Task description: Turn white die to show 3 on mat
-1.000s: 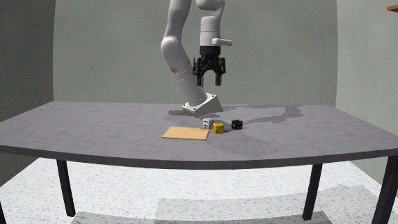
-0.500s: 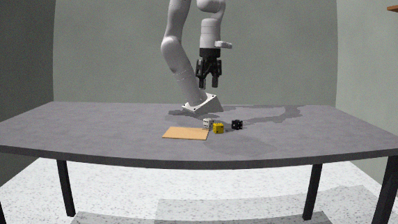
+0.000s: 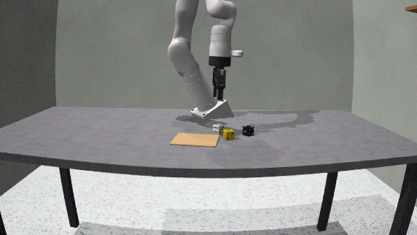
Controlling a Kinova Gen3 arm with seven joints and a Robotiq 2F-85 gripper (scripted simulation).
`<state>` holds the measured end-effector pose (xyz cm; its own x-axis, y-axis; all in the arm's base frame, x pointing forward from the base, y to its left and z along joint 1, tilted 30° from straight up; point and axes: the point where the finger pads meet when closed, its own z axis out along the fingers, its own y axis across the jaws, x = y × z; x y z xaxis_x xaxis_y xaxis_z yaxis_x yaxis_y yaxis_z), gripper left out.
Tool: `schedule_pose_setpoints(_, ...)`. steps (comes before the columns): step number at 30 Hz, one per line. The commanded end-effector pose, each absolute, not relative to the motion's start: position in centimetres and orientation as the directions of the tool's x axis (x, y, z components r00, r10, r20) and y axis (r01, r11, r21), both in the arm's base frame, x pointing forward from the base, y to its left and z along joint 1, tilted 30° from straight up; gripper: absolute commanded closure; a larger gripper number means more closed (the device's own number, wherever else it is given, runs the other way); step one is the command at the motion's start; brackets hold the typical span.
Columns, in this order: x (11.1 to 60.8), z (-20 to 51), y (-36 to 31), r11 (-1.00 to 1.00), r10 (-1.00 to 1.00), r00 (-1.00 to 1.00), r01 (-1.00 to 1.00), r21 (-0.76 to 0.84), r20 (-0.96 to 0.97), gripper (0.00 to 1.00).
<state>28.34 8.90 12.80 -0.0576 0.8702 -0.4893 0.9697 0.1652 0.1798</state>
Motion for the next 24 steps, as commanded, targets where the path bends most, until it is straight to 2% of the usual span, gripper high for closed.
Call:
schedule_pose_setpoints(1,28.5,12.6,8.4,0.226,0.858,-0.133,0.965,0.133,-0.497,0.0)
schedule_pose_setpoints(7,28.7,11.9,8.4,0.463,0.763,-0.401,0.886,-0.005,-0.508,0.0)
schedule_pose_setpoints(12,28.9,11.5,8.5,0.594,0.673,-0.551,0.8,-0.084,-0.494,0.0)
schedule_pose_setpoints(24,29.0,11.2,8.7,0.686,0.586,-0.658,0.713,-0.142,-0.474,0.0)
